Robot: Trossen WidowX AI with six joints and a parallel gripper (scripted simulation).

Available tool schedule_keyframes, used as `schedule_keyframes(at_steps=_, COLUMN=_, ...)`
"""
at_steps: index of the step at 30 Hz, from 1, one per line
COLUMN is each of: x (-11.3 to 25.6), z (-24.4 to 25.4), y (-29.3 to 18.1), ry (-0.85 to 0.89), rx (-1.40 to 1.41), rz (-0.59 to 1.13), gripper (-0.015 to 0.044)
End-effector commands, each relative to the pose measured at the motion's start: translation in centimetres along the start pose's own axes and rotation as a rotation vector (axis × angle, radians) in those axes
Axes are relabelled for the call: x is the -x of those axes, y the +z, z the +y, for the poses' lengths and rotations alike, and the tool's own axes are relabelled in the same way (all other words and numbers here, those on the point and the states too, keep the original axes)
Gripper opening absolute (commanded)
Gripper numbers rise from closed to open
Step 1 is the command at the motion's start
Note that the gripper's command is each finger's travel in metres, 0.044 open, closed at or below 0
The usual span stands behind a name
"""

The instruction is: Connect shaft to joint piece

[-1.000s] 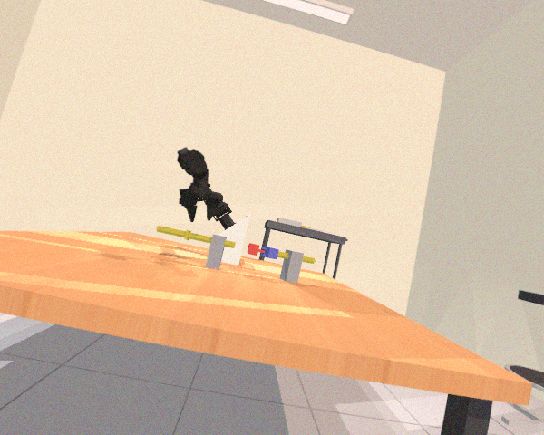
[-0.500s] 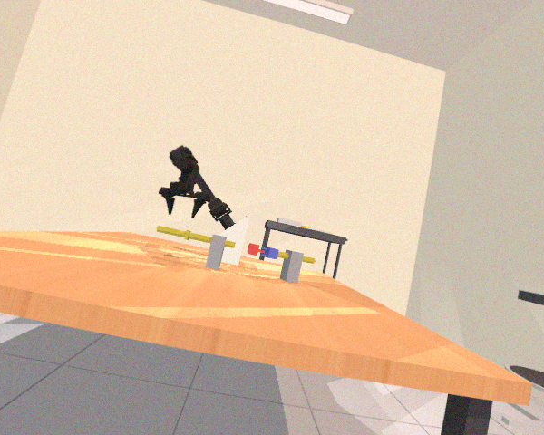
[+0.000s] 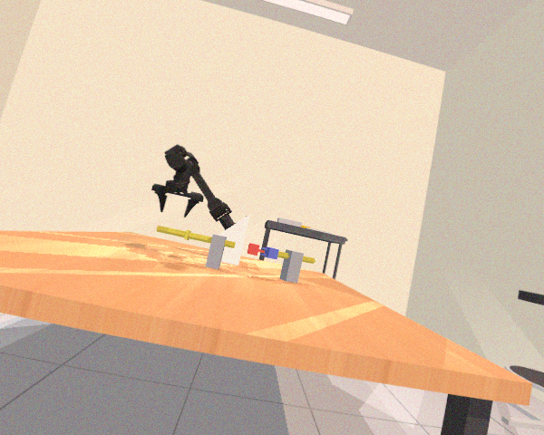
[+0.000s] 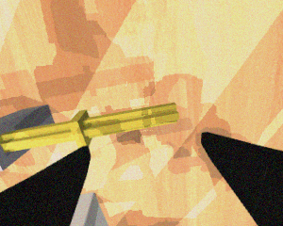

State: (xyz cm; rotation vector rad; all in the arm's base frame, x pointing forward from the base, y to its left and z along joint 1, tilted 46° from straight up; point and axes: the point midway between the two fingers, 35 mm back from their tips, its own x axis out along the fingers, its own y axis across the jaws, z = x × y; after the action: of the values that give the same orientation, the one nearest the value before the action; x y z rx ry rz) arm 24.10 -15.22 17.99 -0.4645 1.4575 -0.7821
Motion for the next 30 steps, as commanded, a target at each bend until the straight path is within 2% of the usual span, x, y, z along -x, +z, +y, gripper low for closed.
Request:
schedule_keyframes(at_steps=1, x=-0.5, z=-0.1, y=0.0, ry=0.002, rx=-0.114, rz=-0.009, gripper=0.0440)
schedule_keyframes(at_steps=30, x=-5.1, z=-0.3, y=-0.1, ry=0.050, rx=-1.105, rz=-0.058, gripper=0.0440)
